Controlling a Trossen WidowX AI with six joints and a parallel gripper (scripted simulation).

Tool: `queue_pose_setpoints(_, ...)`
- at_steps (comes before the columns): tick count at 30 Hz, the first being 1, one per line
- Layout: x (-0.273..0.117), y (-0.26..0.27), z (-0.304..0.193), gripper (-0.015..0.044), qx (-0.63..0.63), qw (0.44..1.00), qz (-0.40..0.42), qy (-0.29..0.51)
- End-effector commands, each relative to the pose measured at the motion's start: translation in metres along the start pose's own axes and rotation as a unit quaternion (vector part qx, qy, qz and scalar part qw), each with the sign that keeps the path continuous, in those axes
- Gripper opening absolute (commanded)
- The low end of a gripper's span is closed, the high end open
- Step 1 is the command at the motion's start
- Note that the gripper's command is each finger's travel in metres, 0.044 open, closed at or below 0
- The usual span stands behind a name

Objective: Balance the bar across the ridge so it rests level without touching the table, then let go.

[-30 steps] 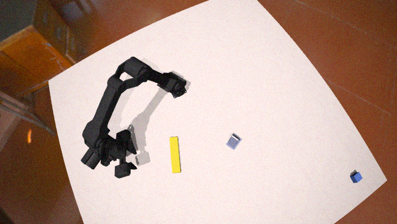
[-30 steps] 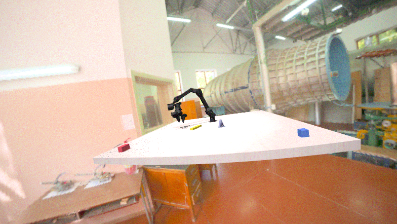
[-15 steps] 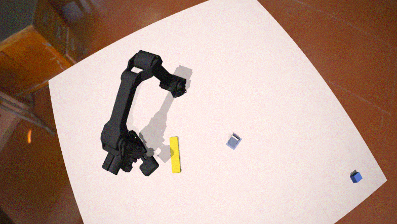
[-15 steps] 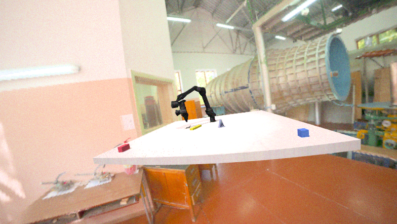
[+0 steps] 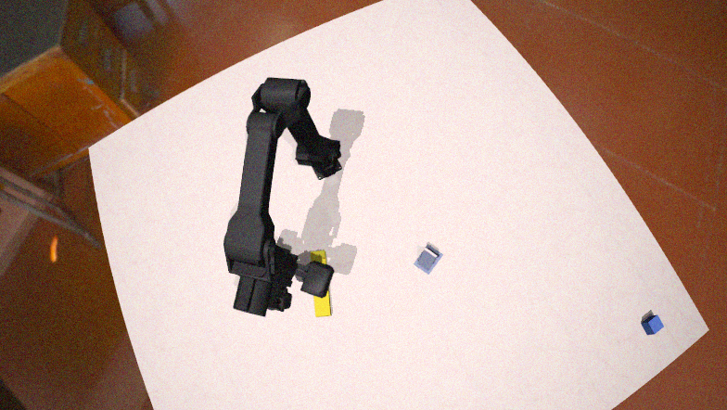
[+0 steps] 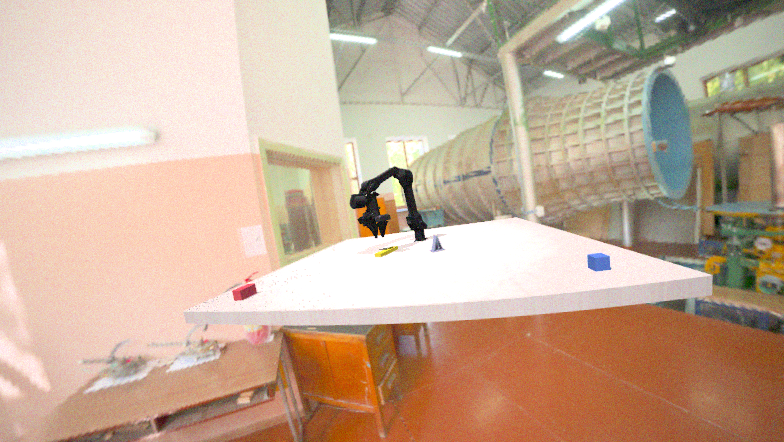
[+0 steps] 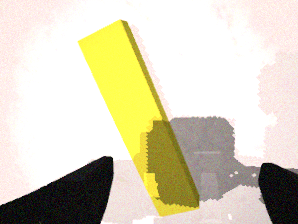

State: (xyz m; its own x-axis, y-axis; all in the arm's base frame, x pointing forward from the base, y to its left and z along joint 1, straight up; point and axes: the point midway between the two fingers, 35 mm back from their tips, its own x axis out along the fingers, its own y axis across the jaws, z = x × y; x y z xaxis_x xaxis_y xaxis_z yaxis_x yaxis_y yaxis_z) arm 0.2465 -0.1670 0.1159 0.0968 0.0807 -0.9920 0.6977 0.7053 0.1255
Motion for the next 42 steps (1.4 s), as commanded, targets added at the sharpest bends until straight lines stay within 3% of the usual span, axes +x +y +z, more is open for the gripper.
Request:
queue_pose_setpoints(1,0.001,0.008,-0.012,0.0315,-0.061,0.998,-0.018,0.003)
queue_pose_setpoints(10,0.001,0.025,-0.035,0.0315,-0.206,0.977,-0.058,0.006)
queue_pose_setpoints(16,0.004,0.025,-0.036,0.0315,-0.209,0.976,-0.059,0.006)
queue_pose_setpoints(24,0.044,0.020,-0.035,0.0315,-0.209,0.976,-0.059,0.006)
queue_pose_setpoints(42,0.066,0.018,-0.035,0.0315,-0.209,0.976,-0.059,0.006)
